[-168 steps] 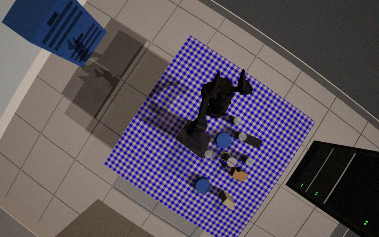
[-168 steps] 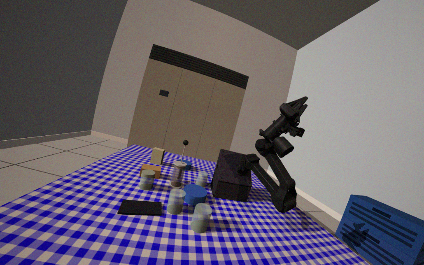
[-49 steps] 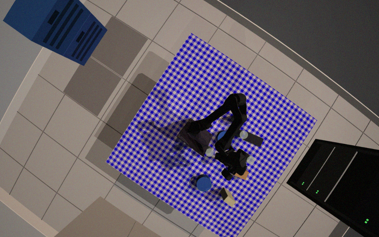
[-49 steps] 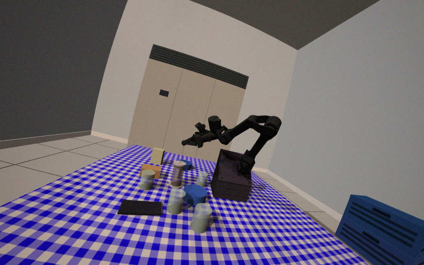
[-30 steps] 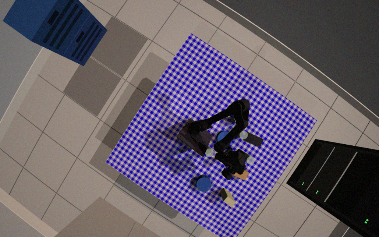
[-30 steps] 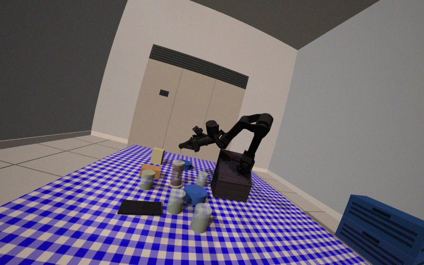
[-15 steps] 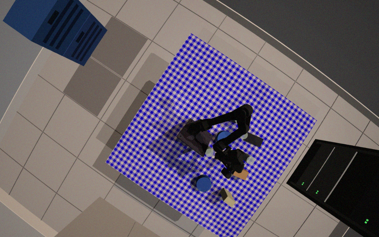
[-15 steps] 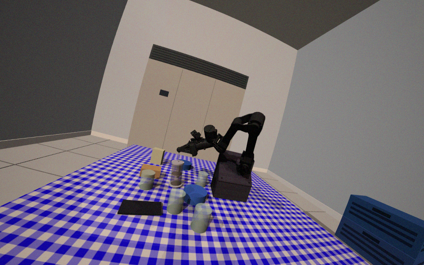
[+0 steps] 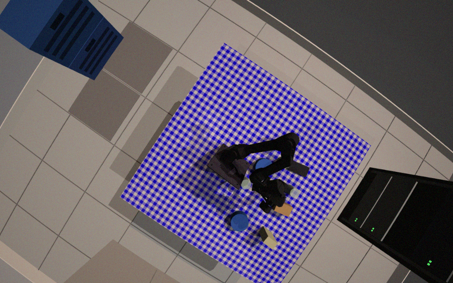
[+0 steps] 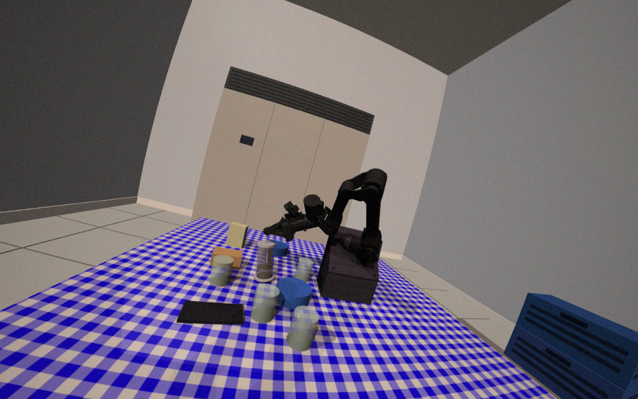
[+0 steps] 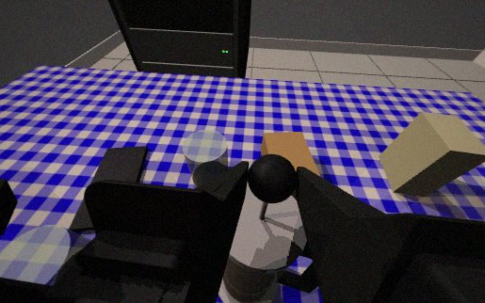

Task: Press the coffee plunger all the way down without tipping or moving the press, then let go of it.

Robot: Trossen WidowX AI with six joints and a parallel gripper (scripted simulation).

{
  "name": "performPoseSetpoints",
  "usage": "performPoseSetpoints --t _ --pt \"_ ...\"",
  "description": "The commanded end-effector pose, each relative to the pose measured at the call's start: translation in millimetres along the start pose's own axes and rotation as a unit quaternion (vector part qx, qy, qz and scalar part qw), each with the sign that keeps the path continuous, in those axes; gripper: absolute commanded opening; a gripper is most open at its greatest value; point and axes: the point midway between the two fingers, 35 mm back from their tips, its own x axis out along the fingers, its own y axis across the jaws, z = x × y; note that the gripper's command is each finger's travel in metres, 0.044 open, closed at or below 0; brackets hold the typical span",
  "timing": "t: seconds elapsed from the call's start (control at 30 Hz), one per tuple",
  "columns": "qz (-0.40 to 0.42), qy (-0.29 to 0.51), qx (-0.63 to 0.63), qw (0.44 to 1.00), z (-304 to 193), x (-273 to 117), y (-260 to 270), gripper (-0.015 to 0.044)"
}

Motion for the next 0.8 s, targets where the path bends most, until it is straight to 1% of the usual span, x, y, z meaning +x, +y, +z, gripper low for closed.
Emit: performPoseSetpoints --t 0.0,0.77 --pt "0.004 0.025 0.01 1.0 -16.0 7.1 0.7 0.0116" --pt "0.004 0.025 0.01 1.0 -11.1 13.1 -0.7 0.0116"
